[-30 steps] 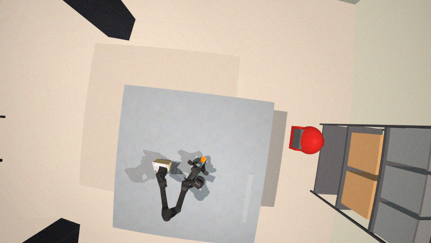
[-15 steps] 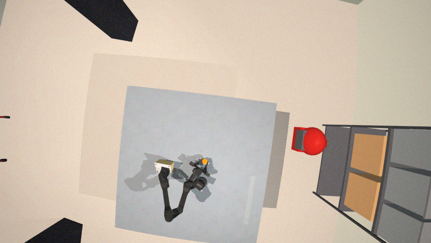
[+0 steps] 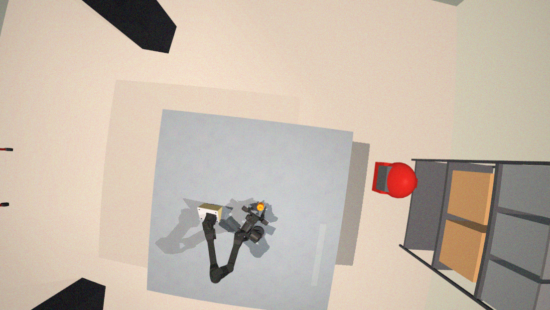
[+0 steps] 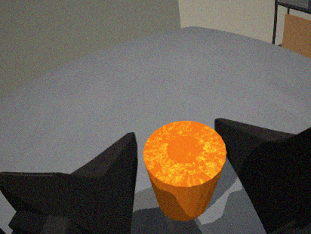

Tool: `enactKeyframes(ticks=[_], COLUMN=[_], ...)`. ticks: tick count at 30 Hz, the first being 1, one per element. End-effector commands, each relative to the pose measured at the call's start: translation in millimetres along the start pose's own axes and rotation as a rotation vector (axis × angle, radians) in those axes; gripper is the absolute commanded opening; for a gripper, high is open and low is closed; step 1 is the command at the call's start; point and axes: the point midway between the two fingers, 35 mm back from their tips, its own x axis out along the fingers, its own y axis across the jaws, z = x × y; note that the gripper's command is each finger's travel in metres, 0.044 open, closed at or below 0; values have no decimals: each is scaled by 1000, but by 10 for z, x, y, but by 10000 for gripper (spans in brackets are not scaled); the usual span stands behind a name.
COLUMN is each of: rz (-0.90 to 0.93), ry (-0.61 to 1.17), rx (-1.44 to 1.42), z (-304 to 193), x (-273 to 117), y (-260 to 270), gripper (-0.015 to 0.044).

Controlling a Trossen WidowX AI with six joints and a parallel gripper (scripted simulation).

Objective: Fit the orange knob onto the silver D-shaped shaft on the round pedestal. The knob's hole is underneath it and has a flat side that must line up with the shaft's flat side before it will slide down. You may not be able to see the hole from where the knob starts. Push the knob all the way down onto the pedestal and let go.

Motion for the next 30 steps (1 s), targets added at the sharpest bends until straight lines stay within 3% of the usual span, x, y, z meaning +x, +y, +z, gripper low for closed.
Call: enactKeyframes(ticks=[1, 8, 15, 21, 27, 30], rz=[-2, -2, -2, -1, -1, -1], ry=[1, 1, 1, 1, -3, -5], rx=[2, 2, 2, 1, 0, 1], z=[-2, -2, -2, 19, 691, 777], x=[2, 2, 2, -3, -210, -244], y=[-4, -4, -4, -7, -22, -10], gripper=[260, 260, 440, 440, 440, 440])
